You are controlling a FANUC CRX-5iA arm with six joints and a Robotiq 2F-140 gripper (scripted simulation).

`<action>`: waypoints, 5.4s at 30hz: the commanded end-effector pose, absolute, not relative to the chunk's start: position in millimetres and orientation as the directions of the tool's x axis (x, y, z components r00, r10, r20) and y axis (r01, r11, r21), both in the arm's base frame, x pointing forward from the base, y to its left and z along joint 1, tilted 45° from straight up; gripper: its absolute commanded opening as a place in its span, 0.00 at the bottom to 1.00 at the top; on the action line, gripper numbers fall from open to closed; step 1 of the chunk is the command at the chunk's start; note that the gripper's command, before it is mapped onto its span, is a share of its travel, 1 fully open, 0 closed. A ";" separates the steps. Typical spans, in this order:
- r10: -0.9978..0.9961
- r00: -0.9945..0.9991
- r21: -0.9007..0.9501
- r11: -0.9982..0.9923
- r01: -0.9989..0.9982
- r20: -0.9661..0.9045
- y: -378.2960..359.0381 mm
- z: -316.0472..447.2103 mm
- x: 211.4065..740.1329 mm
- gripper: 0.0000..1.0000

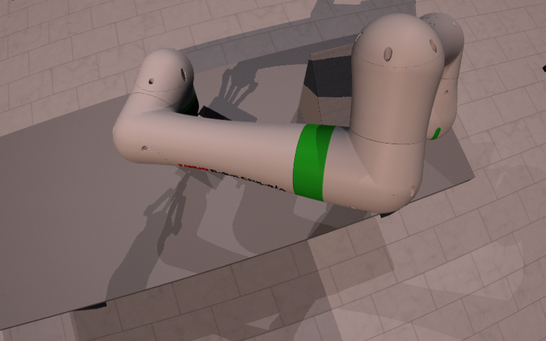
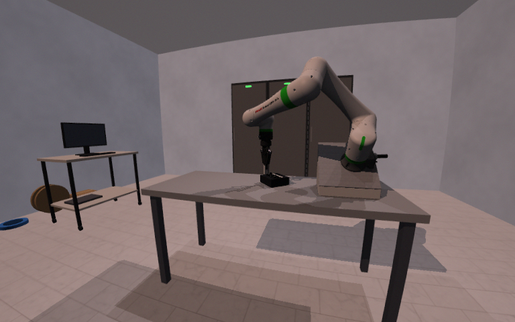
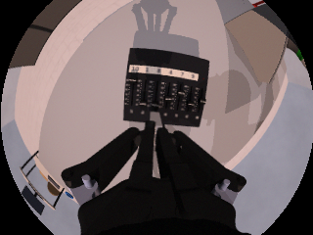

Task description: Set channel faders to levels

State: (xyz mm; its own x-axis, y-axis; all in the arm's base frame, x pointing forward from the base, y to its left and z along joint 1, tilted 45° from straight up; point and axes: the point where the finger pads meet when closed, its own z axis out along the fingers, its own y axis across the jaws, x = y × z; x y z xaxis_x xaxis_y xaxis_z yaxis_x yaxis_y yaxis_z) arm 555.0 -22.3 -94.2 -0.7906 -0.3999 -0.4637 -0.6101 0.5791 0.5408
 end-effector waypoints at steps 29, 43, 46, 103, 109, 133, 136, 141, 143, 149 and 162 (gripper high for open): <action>-0.400 -0.791 0.541 0.579 -0.610 -0.464 -22.6 -94.1 555.1 0.00; -0.400 -0.791 0.541 0.579 -0.610 -0.464 -19.9 -96.8 555.3 0.00; -0.400 -0.791 0.541 0.579 -0.610 -0.464 -19.4 -97.3 555.3 0.00; -0.400 -0.791 0.541 0.579 -0.610 -0.464 -15.5 -104.2 552.9 0.00; -0.400 -0.791 0.541 0.579 -0.610 -0.464 -16.4 -105.3 551.1 0.00; -0.400 -0.791 0.541 0.579 -0.610 -0.464 -20.8 -110.3 542.6 0.00; -0.400 -0.791 0.541 0.579 -0.610 -0.464 -21.5 -111.1 541.1 0.00; -0.400 -0.791 0.541 0.579 -0.610 -0.464 -22.7 -112.6 538.6 0.00; -0.400 -0.791 0.541 0.579 -0.610 -0.464 -23.2 -113.1 537.7 0.00; -0.400 -0.791 0.541 0.579 -0.610 -0.464 -24.2 -114.3 535.8 0.00; -0.400 -0.791 0.541 0.579 -0.610 -0.464 -26.9 -117.4 530.5 0.00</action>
State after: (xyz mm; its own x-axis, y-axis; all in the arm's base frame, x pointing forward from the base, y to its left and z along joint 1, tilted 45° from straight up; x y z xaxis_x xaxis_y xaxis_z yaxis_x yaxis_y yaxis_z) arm 531.1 -26.2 -117.0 -0.7906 -0.3998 -0.4638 -0.6101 0.5791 0.5408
